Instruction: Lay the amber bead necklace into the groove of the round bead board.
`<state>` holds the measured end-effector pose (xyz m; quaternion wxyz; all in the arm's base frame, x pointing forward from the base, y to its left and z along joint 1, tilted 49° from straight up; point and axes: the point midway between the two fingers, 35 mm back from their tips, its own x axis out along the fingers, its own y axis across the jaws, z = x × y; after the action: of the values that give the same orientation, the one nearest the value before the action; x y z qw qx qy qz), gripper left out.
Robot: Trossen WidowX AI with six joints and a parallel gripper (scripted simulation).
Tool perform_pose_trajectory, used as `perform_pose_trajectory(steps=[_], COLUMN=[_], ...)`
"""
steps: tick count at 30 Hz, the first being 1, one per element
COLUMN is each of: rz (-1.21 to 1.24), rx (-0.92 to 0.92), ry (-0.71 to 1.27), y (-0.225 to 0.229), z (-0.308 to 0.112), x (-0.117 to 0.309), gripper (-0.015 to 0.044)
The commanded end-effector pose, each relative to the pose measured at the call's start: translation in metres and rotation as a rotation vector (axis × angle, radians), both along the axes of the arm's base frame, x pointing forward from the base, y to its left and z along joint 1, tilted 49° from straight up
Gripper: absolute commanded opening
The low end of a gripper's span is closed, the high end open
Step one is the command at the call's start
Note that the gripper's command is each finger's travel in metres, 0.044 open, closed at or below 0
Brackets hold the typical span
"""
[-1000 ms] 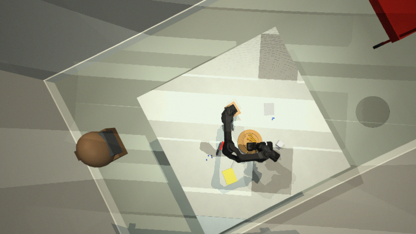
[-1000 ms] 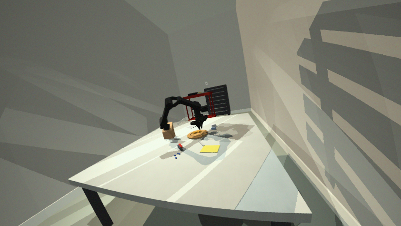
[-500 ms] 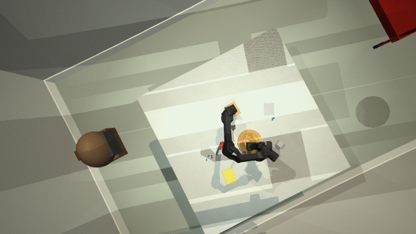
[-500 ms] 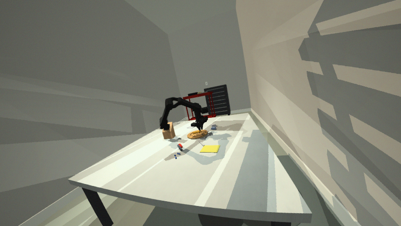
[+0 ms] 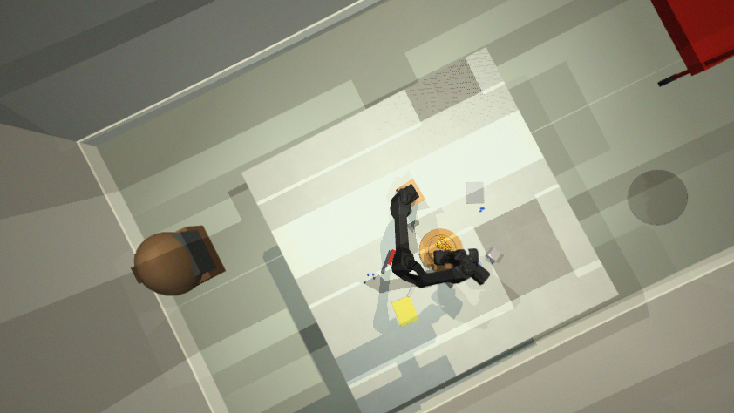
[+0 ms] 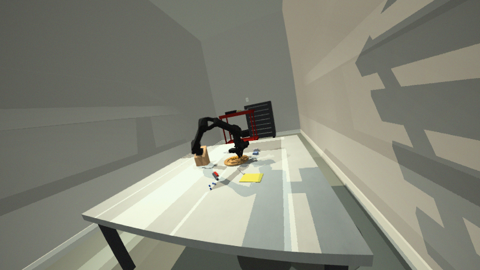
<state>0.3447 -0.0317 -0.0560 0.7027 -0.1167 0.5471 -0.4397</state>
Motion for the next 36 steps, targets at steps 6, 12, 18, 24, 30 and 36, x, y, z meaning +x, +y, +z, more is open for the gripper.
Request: perform_pose_trajectory(steps=[6,12,18,24,30,36], rz=[0.000,0.000,0.000,0.004,0.005,0.005], rx=[0.001,0.001,0.001,-0.005,-0.005,-0.004], ry=[-0.001,-0.001,-0.001,0.001,0.001,0.002], y=[0.000,0.000,0.000,0.010,0.011,0.002], z=[0.000,0.000,0.000,0.009,0.009,0.020], x=[0.000,0.000,0.000,0.000,0.000,-0.006], gripper=[0.0040,0.0000,0.0000,0.0000,0.0000,0.0000])
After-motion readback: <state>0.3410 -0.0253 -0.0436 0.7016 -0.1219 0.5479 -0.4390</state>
